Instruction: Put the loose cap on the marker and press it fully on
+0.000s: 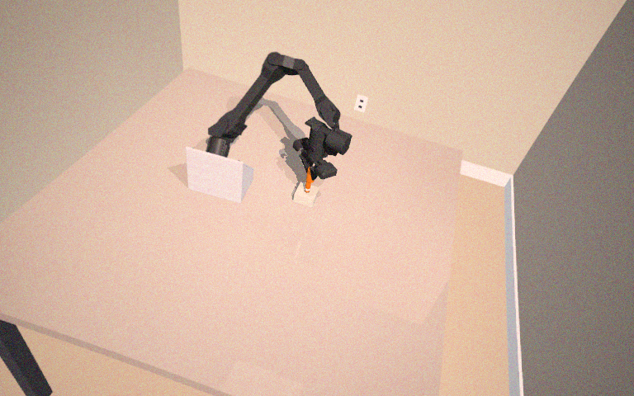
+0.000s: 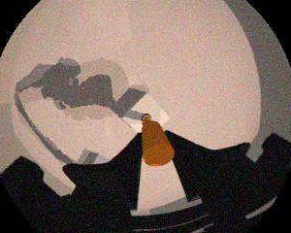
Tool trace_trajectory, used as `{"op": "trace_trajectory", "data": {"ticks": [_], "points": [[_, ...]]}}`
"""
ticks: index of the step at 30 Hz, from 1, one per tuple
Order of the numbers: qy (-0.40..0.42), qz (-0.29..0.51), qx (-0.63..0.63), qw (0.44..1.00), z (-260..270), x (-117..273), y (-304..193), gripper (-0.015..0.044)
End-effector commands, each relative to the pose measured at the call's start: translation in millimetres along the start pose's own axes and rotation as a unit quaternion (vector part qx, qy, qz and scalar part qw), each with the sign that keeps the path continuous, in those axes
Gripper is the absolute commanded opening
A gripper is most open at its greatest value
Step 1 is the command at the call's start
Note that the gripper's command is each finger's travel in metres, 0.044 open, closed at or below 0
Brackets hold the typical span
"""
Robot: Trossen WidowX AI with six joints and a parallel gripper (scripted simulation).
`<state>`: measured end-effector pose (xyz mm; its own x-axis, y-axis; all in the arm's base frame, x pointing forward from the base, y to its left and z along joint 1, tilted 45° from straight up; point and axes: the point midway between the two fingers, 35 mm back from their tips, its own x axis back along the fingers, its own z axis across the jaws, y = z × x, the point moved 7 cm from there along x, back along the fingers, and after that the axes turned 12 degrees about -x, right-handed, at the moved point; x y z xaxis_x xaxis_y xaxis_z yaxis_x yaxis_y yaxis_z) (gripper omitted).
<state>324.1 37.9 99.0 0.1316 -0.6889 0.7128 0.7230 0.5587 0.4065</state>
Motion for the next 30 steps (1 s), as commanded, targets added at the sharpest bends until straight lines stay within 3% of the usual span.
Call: {"op": "trace_trajectory", "data": {"ticks": [1,30], "points": [[0.005,0.002,-0.003,1.000,1,-11,-1,0.0000],[0.006,0.001,-0.003,1.000,2,-28,-1,0.0000]]}}
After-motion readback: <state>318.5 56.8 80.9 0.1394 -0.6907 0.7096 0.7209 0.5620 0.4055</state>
